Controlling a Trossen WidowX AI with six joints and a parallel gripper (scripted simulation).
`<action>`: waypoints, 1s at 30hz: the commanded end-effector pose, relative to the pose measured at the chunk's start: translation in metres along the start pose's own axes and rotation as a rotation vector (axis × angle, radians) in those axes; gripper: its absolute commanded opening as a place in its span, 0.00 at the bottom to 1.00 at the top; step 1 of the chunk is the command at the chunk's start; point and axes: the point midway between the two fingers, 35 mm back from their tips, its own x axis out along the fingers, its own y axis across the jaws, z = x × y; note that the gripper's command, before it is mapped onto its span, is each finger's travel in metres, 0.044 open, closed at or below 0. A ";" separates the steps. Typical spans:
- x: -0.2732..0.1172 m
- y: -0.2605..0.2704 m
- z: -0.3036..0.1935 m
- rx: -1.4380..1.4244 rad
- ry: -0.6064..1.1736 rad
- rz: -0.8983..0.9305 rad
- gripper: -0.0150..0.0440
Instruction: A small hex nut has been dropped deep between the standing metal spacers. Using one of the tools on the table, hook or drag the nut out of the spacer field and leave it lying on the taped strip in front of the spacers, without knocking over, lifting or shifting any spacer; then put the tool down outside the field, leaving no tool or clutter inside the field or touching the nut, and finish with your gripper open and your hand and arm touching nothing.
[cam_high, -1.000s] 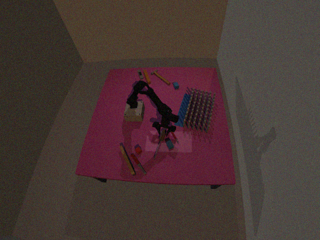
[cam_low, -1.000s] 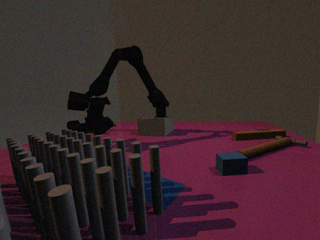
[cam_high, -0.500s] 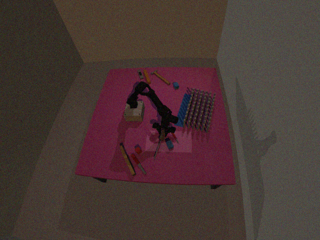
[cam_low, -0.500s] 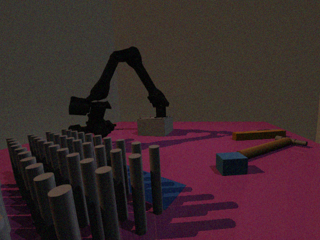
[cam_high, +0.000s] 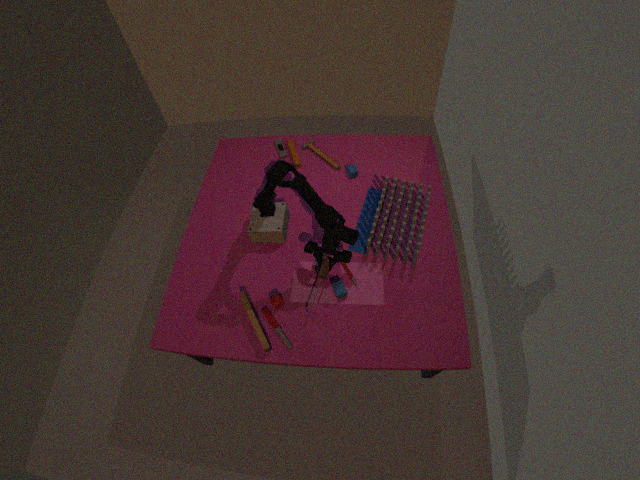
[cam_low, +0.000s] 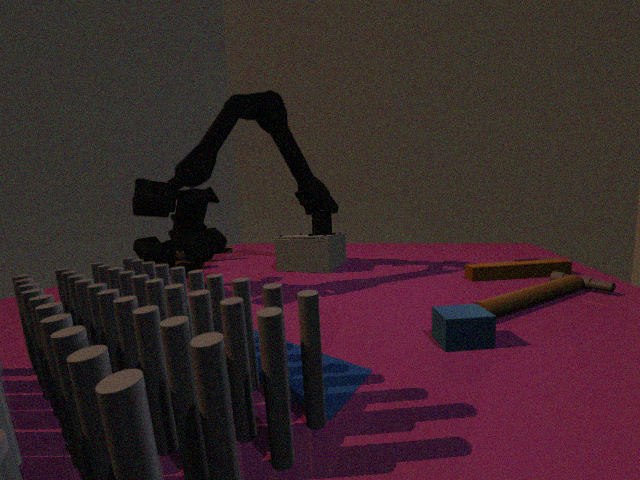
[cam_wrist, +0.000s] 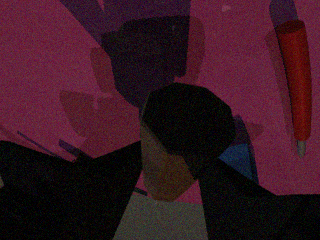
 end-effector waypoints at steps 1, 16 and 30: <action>-0.034 -0.009 -0.025 0.020 0.008 -0.023 0.25; -0.116 0.005 -0.076 0.022 0.006 -0.023 0.25; -0.167 -0.008 -0.013 -0.194 -0.006 -0.192 0.25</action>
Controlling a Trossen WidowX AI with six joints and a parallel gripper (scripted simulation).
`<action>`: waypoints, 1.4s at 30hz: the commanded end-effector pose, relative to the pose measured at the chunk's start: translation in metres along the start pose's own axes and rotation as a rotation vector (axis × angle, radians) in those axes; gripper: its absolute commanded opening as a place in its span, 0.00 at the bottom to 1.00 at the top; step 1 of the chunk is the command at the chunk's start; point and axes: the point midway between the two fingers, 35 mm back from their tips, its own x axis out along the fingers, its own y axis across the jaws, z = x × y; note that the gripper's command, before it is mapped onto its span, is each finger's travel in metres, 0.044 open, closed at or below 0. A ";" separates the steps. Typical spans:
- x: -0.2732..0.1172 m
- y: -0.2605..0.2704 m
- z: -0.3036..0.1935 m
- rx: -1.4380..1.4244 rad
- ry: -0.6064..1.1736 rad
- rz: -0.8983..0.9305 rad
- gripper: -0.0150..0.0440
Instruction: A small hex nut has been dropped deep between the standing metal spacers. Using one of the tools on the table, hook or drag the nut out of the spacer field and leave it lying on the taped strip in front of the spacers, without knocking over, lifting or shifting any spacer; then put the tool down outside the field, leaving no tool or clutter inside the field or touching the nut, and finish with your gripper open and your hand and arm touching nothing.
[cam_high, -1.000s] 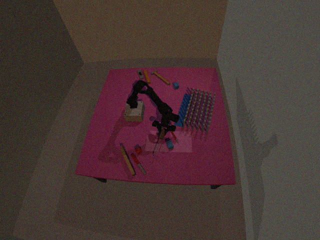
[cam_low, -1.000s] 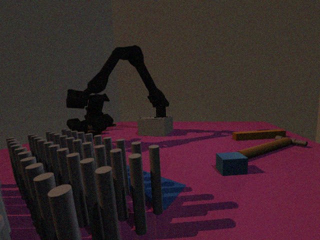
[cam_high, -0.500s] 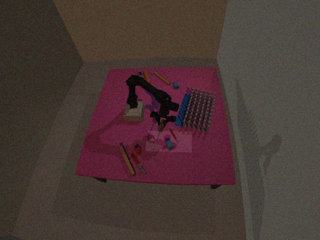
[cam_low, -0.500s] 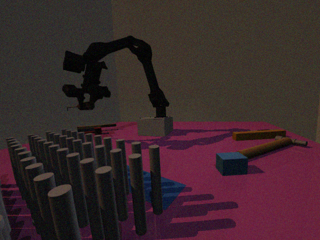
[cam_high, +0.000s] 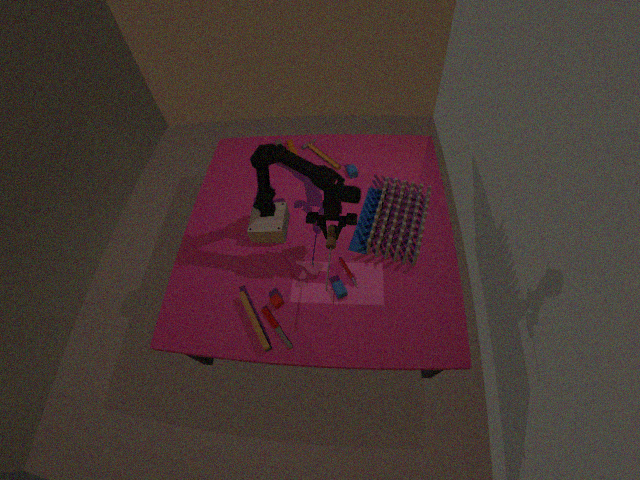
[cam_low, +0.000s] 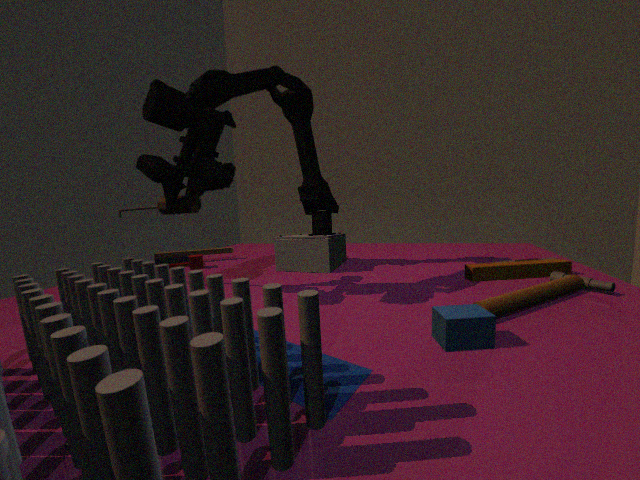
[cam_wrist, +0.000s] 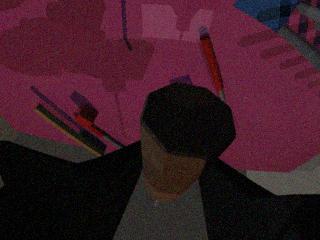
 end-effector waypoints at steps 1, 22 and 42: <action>-0.016 -0.006 0.019 -0.058 -0.003 -0.054 0.25; -0.092 -0.013 0.126 -0.478 -0.032 -0.341 0.25; -0.154 0.024 0.221 -0.935 -0.043 -0.620 0.25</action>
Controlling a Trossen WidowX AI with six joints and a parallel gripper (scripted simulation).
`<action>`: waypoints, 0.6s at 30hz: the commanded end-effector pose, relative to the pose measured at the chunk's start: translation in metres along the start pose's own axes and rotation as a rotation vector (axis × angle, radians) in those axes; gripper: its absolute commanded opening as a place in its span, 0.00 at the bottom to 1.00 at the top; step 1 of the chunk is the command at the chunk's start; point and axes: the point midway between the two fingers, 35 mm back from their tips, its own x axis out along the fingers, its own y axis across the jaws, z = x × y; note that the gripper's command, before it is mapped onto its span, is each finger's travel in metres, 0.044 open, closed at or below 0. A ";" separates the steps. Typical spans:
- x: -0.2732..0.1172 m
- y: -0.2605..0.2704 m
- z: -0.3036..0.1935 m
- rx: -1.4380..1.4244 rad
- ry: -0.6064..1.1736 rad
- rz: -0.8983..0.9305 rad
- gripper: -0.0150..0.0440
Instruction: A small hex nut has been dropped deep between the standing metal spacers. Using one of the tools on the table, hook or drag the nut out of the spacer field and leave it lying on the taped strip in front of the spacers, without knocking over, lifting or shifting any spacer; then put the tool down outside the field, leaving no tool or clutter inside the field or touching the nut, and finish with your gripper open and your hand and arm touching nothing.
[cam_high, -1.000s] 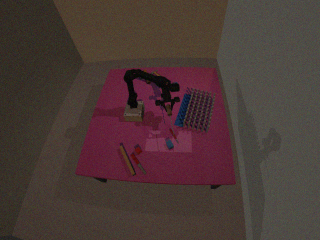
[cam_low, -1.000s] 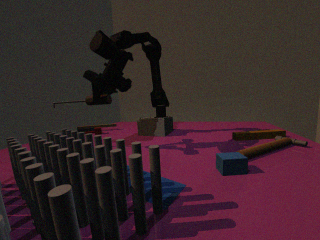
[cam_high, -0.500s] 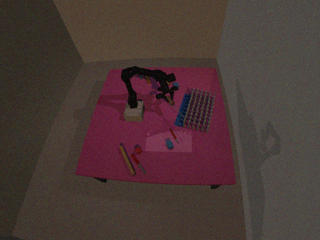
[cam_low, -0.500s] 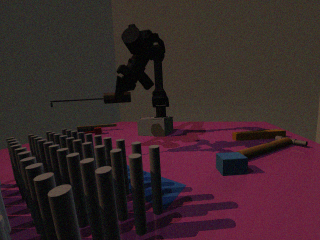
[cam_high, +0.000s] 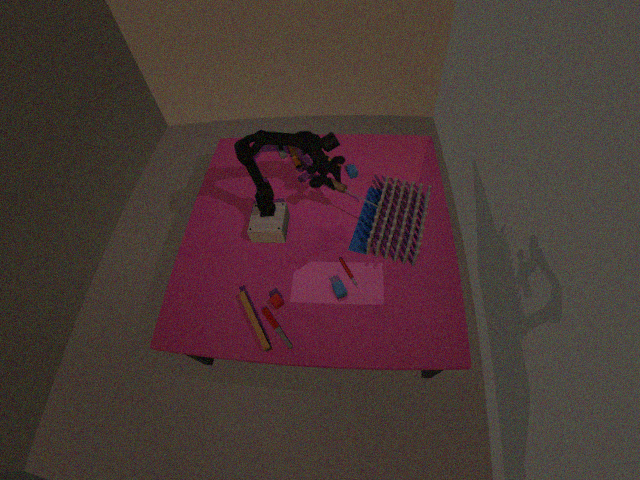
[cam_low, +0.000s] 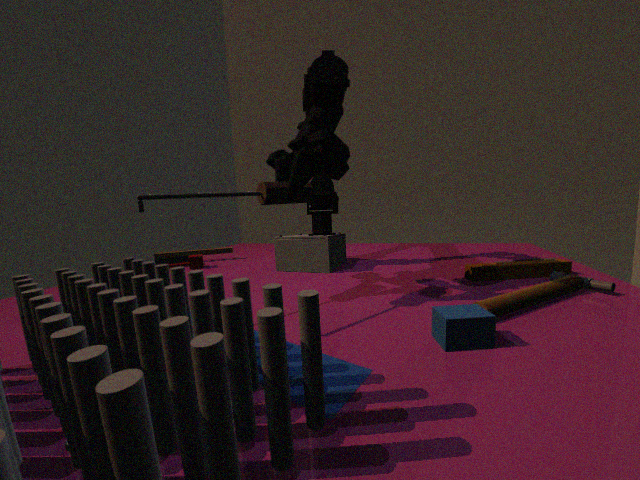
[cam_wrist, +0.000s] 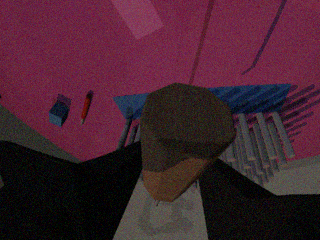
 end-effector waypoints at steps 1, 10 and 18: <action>-0.010 -0.013 0.018 -0.098 -0.002 -0.061 0.25; -0.029 -0.031 0.052 -0.271 -0.004 -0.164 0.25; -0.014 -0.037 0.060 -0.272 -0.004 -0.165 0.25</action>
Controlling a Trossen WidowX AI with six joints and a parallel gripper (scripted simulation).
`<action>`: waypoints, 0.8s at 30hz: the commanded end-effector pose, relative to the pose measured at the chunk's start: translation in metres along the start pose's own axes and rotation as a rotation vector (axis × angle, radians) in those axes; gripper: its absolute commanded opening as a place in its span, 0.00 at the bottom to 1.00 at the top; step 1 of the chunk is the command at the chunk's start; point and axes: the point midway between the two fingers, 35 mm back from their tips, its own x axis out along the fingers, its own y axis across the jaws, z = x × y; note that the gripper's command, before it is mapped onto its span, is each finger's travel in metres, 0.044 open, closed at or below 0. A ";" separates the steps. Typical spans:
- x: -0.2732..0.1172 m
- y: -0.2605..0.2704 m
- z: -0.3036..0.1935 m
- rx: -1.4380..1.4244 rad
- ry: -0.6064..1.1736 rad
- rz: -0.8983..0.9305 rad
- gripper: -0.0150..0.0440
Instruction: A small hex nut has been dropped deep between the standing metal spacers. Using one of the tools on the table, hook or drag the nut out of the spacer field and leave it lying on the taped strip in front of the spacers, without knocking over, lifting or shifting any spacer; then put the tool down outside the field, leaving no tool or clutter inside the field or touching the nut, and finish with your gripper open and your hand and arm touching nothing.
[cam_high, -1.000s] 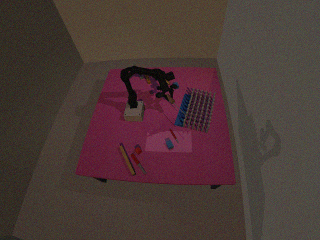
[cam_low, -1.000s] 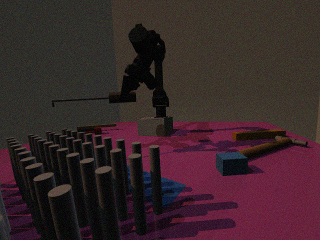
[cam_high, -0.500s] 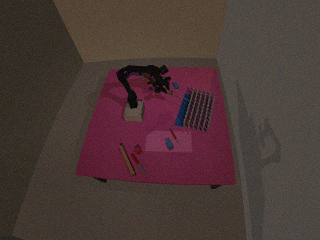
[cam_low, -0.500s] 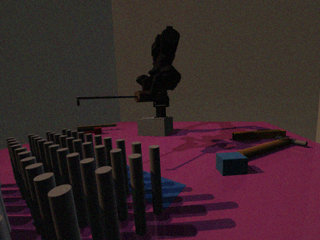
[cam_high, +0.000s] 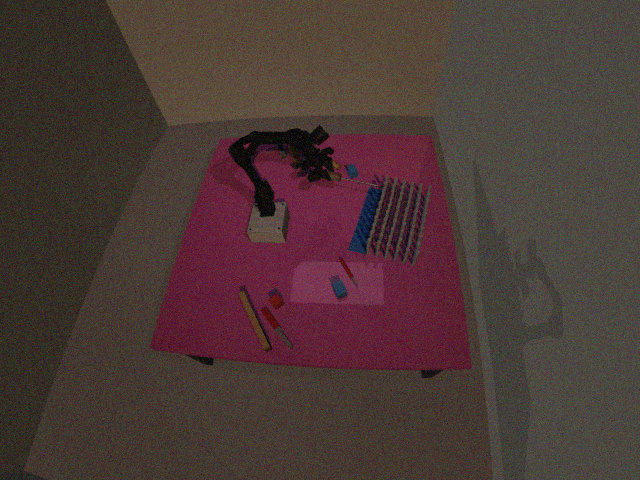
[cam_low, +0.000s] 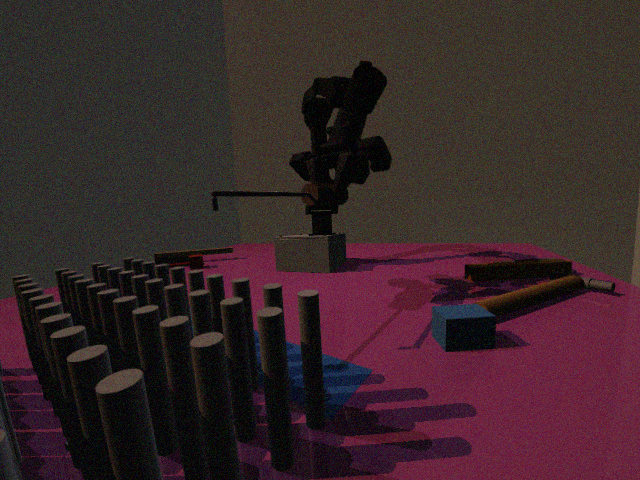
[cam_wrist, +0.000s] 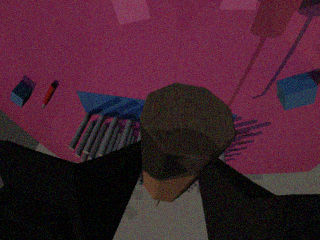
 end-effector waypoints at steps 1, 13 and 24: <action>0.017 -0.004 0.010 -0.014 -0.006 -0.001 0.25; 0.088 -0.009 0.053 -0.014 -0.005 -0.001 0.25; 0.125 0.004 0.088 -0.011 -0.004 0.000 0.25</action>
